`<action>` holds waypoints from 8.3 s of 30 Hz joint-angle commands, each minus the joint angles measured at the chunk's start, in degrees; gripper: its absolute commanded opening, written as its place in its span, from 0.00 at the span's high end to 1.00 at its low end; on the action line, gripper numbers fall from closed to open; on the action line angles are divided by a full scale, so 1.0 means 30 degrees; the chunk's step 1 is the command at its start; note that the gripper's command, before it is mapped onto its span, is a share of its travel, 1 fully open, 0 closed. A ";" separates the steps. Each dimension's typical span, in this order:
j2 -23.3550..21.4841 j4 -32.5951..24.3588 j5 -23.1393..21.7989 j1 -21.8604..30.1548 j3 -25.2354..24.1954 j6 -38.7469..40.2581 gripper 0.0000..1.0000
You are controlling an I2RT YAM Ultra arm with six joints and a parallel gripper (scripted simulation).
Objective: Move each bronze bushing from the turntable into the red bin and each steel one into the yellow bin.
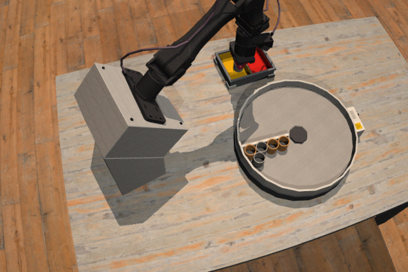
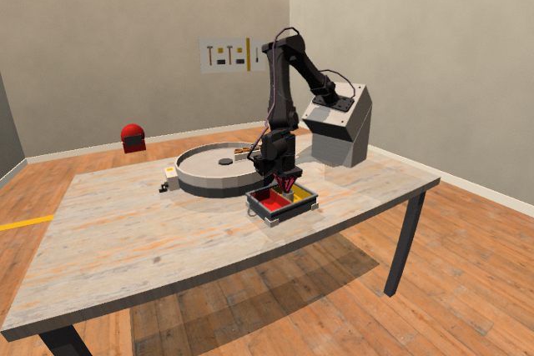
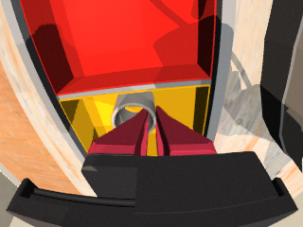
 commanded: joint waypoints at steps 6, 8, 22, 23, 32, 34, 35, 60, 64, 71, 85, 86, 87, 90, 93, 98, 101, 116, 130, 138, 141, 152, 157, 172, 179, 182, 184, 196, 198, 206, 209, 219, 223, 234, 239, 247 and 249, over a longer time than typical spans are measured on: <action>0.0194 0.0367 -0.0159 -0.0146 0.0178 -0.0130 1.00; -0.0001 0.0259 -0.0183 -0.0138 0.0226 -0.0138 1.00; 0.0020 0.0331 -0.0183 -0.0213 0.0335 -0.0143 1.00; 0.0020 0.0331 -0.0183 -0.0213 0.0335 -0.0143 1.00; 0.0020 0.0331 -0.0183 -0.0213 0.0335 -0.0142 1.00; 0.0020 0.0331 -0.0183 -0.0213 0.0335 -0.0142 1.00; 0.0020 0.0331 -0.0183 -0.0213 0.0335 -0.0142 1.00; 0.0021 0.0329 -0.0132 -0.0191 0.0335 -0.0134 0.85; 0.0021 0.0328 -0.0133 -0.0155 0.0336 -0.0134 0.85; 0.0021 0.0328 -0.0133 -0.0155 0.0336 -0.0134 0.85; 0.0021 0.0328 -0.0133 -0.0155 0.0336 -0.0134 0.85; 0.0021 0.0328 -0.0133 -0.0155 0.0336 -0.0134 0.85; 0.0021 0.0328 -0.0133 -0.0155 0.0336 -0.0134 0.85; 0.0021 0.0328 -0.0133 -0.0155 0.0336 -0.0134 0.85; -0.0191 0.0217 -0.0119 -0.0132 0.0257 -0.0121 0.85; -0.0535 -0.0187 0.0006 0.0073 -0.0408 -0.0002 0.85; -0.0841 -0.0377 0.0132 0.0224 -0.0087 0.0116 0.85; -0.4102 -0.3147 0.0606 0.0864 -0.0877 0.0590 0.85; -0.5427 -0.4578 0.0853 0.1220 -0.0630 0.0803 0.85; -0.5432 -0.4375 0.0852 0.1222 -0.0629 0.0805 0.85; -0.5432 -0.4375 0.0852 0.1222 -0.0629 0.0805 0.85; -0.5432 -0.4375 0.0852 0.1222 -0.0629 0.0805 0.85; -0.5432 -0.4375 0.0852 0.1222 -0.0629 0.0805 0.85; -0.5432 -0.4375 0.0852 0.1222 -0.0629 0.0805 0.85; -0.5432 -0.4375 0.0852 0.1222 -0.0629 0.0805 0.85; -0.5432 -0.4375 0.0852 0.1222 -0.0629 0.0805 0.85; -0.5432 -0.4375 0.0852 0.1222 -0.0629 0.0805 0.85; -0.5432 -0.4375 0.0852 0.1222 -0.0629 0.0805 0.85; -0.5443 -0.4321 0.0835 0.1194 -0.0821 0.0732 0.86; -0.6234 -0.3610 -0.0325 -0.0497 -0.2217 -0.0368 0.86; -0.7132 -0.3071 -0.1371 -0.2171 -0.3515 -0.1555 0.86; -0.8026 -0.1488 -0.6615 -0.9967 -0.6455 -0.6946 0.86; -0.7512 -0.1024 -0.9167 -1.4214 -0.6216 -0.9987 0.86; -0.2536 -0.1767 -1.4335 -2.1768 -0.3417 -1.6222 0.86; -0.1505 -0.2627 -1.5026 -2.2469 -0.2353 -1.7251 0.86; -0.1925 -0.2902 -1.5111 -2.2503 -0.2227 -1.7445 0.86; -0.1923 -0.2914 -1.5114 -2.2505 -0.2222 -1.7453 0.86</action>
